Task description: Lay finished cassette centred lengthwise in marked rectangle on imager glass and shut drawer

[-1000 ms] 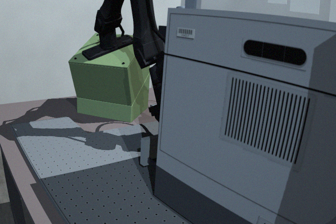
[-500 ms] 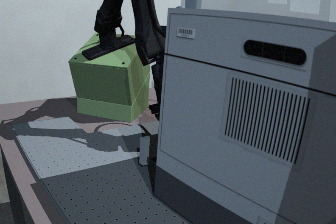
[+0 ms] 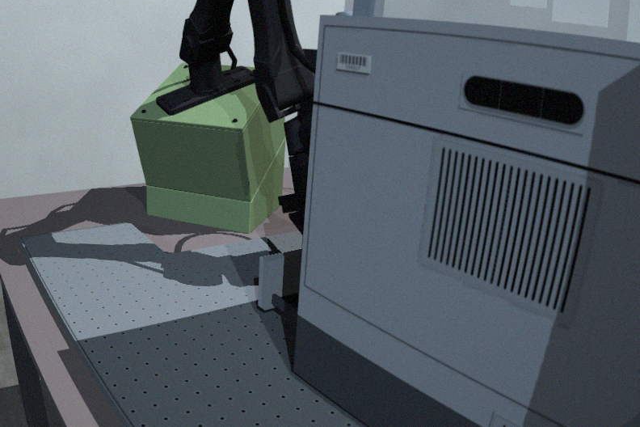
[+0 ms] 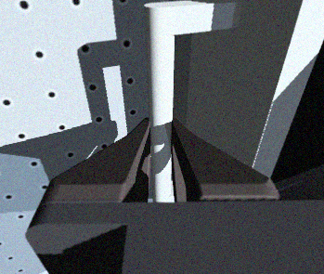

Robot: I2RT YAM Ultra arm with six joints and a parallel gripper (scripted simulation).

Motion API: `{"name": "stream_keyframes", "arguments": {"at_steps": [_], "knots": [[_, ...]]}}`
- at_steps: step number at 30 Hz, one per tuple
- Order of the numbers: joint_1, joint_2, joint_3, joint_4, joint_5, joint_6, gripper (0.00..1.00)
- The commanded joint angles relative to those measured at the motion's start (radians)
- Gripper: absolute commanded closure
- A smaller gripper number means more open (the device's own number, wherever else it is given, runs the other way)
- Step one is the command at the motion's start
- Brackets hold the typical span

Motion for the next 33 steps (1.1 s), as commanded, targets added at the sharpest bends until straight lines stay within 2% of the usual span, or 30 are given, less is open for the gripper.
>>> {"name": "stream_keyframes", "arguments": {"at_steps": [1, 17, 33], "knots": [[0.005, -0.027, -0.048, -0.025, 0.013, 0.015, 1.0], [-0.003, -0.038, -0.126, 0.041, 0.004, 0.013, 1.0], [-0.002, -0.022, -0.13, 0.04, 0.004, 0.013, 1.0]]}}
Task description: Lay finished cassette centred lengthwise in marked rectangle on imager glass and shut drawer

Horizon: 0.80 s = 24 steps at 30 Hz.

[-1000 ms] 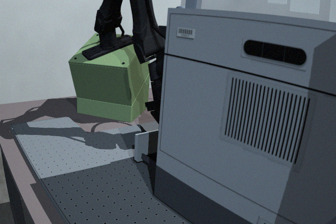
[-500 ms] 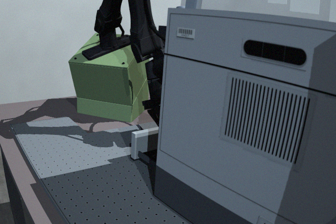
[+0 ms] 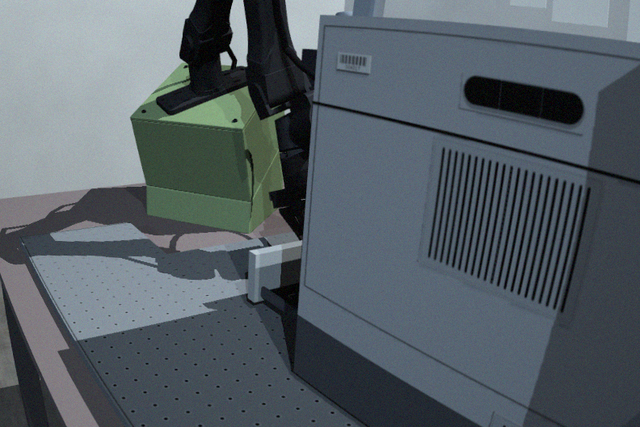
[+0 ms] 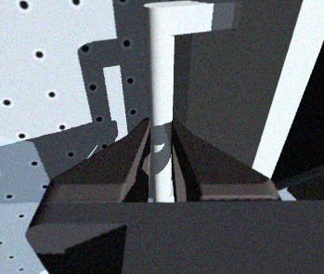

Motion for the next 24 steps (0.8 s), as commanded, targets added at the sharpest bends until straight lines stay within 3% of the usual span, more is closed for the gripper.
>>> {"name": "stream_keyframes", "arguments": {"at_steps": [1, 23, 24], "knots": [[-0.001, -0.005, -0.029, -0.041, 0.001, 0.012, 1.0], [-0.001, -0.005, -0.029, -0.041, 0.001, 0.012, 1.0], [0.011, -0.035, 0.031, -0.096, 0.014, 0.021, 1.0]]}}
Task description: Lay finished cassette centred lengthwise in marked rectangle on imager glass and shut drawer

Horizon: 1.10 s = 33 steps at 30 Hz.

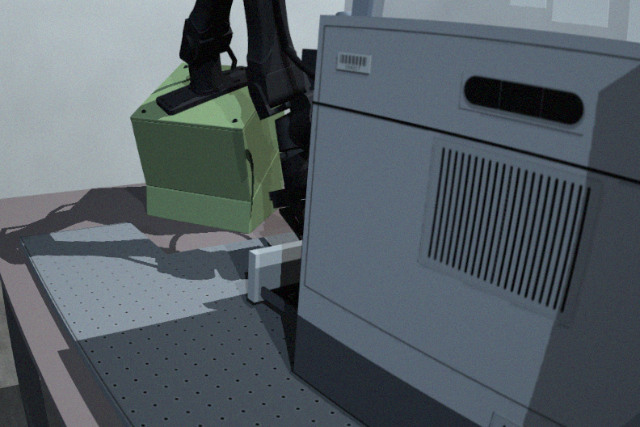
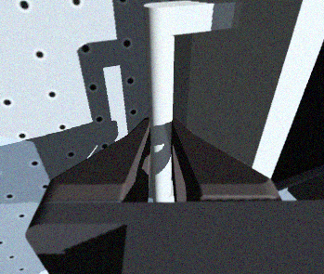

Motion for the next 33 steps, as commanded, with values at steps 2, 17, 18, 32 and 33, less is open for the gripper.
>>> {"name": "stream_keyframes", "arguments": {"at_steps": [2, 17, 18, 32, 33], "knots": [[0.012, -0.033, 0.031, -0.093, 0.015, 0.02, 1.0], [0.006, -0.049, -0.041, -0.135, 0.023, 0.037, 1.0], [0.006, -0.049, -0.041, -0.135, 0.023, 0.037, 1.0], [-0.003, -0.051, -0.113, -0.073, 0.017, 0.036, 1.0], [-0.004, -0.051, -0.119, -0.068, 0.016, 0.036, 1.0]]}}
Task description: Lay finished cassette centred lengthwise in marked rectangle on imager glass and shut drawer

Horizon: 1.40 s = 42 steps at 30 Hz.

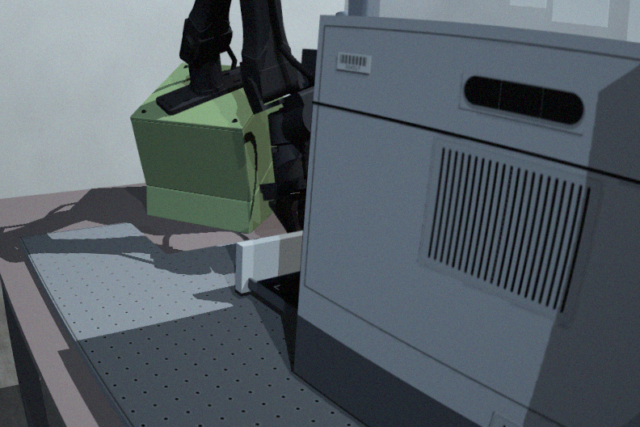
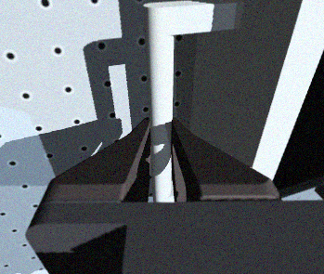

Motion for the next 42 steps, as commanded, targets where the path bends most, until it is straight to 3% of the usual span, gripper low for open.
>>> {"name": "stream_keyframes", "arguments": {"at_steps": [1, 9, 42], "knots": [[-0.006, -0.016, -0.052, -0.033, 0.004, 0.013, 1.0], [-0.007, -0.014, -0.085, -0.002, -0.001, 0.012, 1.0], [-0.006, -0.014, -0.086, -0.001, 0.001, 0.012, 1.0]]}}
